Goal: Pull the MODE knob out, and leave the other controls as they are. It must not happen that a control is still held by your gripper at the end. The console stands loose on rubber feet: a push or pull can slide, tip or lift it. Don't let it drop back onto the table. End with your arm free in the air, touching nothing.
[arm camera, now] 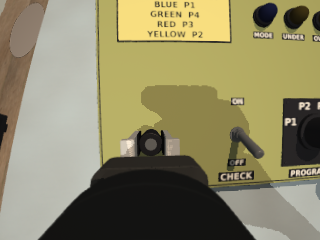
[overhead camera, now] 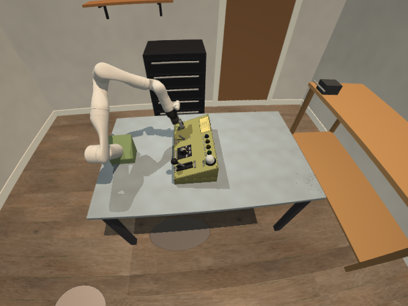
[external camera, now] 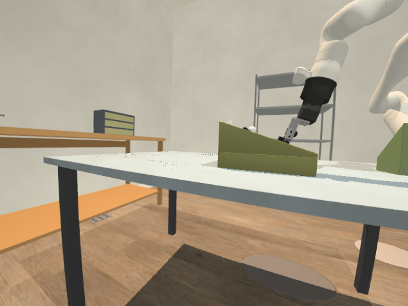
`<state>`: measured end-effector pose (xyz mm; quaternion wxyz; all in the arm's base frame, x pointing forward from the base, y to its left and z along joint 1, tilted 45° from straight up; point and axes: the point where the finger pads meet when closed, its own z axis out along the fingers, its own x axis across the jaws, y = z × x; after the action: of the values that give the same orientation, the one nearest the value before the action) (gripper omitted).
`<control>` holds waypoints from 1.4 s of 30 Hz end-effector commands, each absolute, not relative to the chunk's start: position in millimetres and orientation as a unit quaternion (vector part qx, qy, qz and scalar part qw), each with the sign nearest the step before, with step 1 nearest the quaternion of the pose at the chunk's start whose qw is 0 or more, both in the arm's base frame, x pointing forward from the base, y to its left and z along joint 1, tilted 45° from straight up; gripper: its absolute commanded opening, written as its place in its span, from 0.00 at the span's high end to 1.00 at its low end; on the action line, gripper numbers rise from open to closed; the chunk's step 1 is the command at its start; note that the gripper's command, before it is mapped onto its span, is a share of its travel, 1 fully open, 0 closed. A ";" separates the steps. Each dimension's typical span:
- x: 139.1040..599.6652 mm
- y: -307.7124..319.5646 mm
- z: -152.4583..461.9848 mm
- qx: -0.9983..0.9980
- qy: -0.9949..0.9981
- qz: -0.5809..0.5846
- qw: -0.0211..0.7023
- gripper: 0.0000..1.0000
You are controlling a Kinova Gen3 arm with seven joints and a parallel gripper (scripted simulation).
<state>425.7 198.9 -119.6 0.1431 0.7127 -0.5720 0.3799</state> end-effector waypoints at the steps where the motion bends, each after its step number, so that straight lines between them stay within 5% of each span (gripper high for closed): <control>1: 423.4 203.5 -116.4 0.716 -0.569 0.379 0.143 1.00; 42: 420.3 210.6 -110.8 0.716 -0.569 0.379 0.143 1.00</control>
<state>420.9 206.8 -111.3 0.1435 0.7149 -0.5697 0.3792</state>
